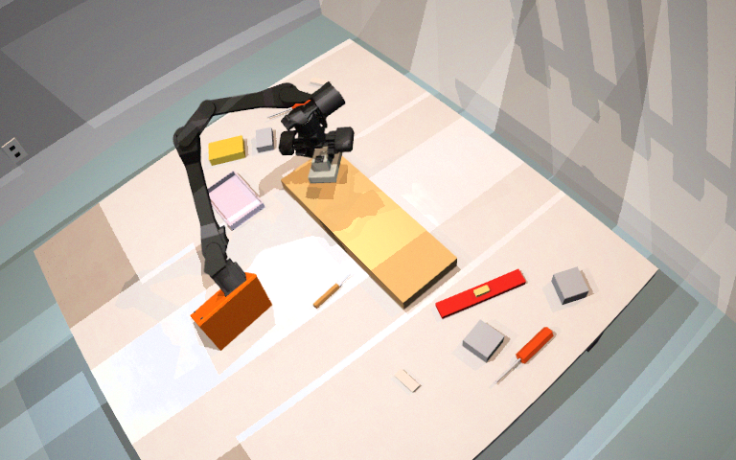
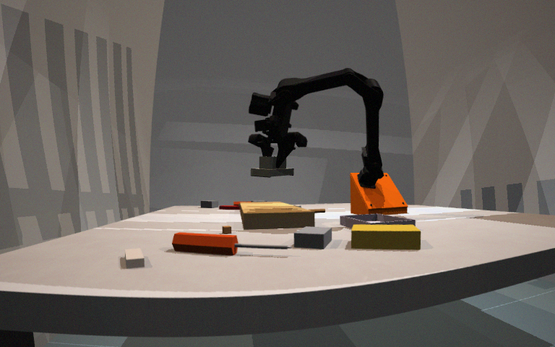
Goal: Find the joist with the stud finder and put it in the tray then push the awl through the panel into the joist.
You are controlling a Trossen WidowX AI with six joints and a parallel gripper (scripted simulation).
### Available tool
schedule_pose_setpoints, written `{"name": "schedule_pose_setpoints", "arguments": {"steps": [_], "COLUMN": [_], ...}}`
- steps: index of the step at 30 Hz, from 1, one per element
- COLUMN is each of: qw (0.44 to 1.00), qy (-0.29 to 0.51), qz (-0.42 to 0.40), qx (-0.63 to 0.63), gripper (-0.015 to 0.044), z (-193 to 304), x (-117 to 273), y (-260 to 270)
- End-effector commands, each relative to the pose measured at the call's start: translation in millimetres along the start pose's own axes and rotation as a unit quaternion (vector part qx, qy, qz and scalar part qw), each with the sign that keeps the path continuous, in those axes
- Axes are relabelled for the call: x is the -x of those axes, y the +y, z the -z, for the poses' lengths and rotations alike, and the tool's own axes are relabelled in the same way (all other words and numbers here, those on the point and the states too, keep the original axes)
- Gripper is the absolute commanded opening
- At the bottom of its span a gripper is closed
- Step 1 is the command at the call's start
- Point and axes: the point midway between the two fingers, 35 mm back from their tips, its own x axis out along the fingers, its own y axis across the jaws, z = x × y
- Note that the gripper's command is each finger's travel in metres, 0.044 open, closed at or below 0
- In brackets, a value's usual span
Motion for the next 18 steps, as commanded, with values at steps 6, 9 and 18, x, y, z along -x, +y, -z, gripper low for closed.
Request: {"name": "schedule_pose_setpoints", "arguments": {"steps": [6, 9, 18], "qw": [0.997, 0.995, 0.985], "qy": [-0.012, -0.014, -0.022], "qz": [-0.013, -0.020, -0.044], "qx": [0.073, 0.097, 0.166], "gripper": [0.0000, 0.0000, 0.0000], "z": [-17.0, -19.9, -22.0], "x": [0.6, -1.0, -4.1], "y": [55.3, 74.9, 133.0]}}
